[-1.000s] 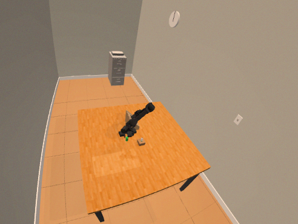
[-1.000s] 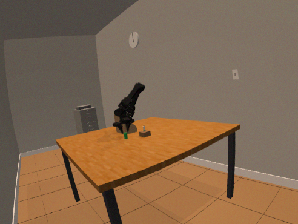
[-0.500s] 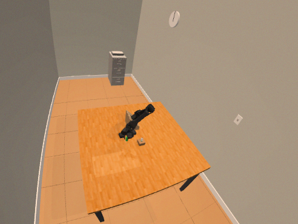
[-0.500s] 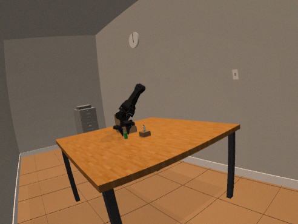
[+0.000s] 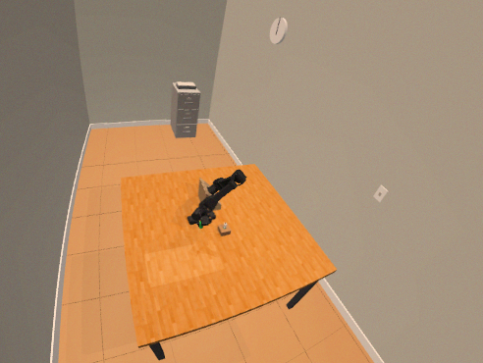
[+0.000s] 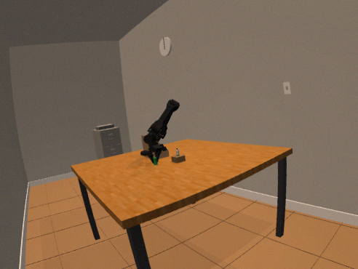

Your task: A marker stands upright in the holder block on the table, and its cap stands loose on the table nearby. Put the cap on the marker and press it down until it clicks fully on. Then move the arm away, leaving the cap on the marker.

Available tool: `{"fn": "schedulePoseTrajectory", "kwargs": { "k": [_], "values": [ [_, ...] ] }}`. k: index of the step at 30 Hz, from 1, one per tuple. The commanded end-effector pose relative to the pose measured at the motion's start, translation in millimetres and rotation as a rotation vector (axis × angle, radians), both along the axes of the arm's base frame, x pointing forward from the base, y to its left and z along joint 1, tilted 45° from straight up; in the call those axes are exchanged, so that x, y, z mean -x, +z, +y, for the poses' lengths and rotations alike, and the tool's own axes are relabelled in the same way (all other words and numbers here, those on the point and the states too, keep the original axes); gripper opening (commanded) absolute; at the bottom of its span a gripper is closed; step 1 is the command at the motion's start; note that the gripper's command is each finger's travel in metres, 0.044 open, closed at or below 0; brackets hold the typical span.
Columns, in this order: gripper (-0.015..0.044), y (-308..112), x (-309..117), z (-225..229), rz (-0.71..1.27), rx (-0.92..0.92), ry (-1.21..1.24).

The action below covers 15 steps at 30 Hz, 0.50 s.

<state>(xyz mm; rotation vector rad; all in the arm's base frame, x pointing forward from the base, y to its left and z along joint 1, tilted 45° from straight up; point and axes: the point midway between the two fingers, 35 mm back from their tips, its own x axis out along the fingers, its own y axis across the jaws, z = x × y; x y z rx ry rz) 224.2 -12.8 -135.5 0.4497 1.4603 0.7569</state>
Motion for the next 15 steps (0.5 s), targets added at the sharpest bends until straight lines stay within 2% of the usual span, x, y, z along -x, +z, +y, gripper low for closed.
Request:
{"fn": "schedulePoseTrajectory", "kwargs": {
  "k": [1,5,8,15],
  "values": [
    [0.0111,-0.3,0.1,0.8,0.001,-0.003,-0.004],
    [0.0085,-0.5,0.0,0.6,0.001,-0.002,-0.004],
    [0.0006,2.3,-0.7,-2.6,0.001,-0.002,-0.004],
    [0.0000,16.5,-3.0,-18.0,0.001,0.001,-0.004]
  ]
}}
